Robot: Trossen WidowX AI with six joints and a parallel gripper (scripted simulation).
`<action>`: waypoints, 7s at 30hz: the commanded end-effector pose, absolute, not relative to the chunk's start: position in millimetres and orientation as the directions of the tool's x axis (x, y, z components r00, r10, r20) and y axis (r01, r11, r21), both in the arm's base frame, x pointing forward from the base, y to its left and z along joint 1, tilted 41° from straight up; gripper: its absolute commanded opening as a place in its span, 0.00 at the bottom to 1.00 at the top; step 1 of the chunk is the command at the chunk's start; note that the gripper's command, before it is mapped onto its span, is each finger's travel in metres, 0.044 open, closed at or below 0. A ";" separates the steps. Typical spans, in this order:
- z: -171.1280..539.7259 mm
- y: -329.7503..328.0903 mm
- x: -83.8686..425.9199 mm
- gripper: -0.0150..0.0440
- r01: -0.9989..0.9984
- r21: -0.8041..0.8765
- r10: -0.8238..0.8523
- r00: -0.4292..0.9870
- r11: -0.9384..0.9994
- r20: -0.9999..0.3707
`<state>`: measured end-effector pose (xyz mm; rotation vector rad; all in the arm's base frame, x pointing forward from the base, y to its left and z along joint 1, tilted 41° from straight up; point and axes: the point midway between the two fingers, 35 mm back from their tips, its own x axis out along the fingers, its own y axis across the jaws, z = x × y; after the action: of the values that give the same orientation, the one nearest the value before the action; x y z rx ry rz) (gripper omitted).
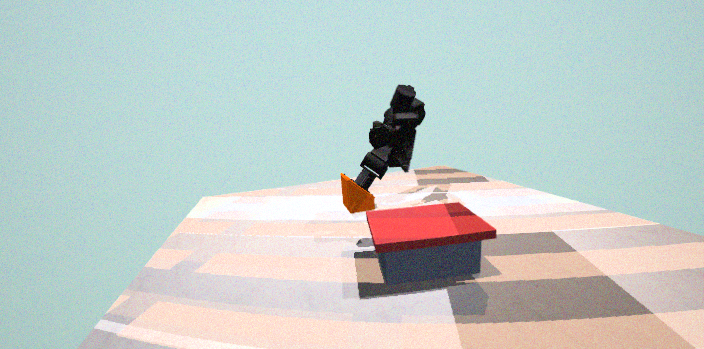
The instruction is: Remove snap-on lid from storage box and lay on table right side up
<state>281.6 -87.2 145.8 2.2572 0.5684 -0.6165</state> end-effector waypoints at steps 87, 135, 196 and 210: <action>62.9 -33.4 340.6 0.25 0.557 0.515 0.224 0.790 -0.652 -0.570; 70.2 -39.6 338.2 0.25 0.557 0.515 0.224 0.790 -0.651 -0.571; 72.4 -42.6 340.3 0.25 0.559 0.510 0.225 0.788 -0.654 -0.573; 72.3 -42.8 341.4 0.25 0.559 0.510 0.225 0.788 -0.654 -0.573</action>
<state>340.7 -42.7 72.5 2.2725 0.5790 -0.6138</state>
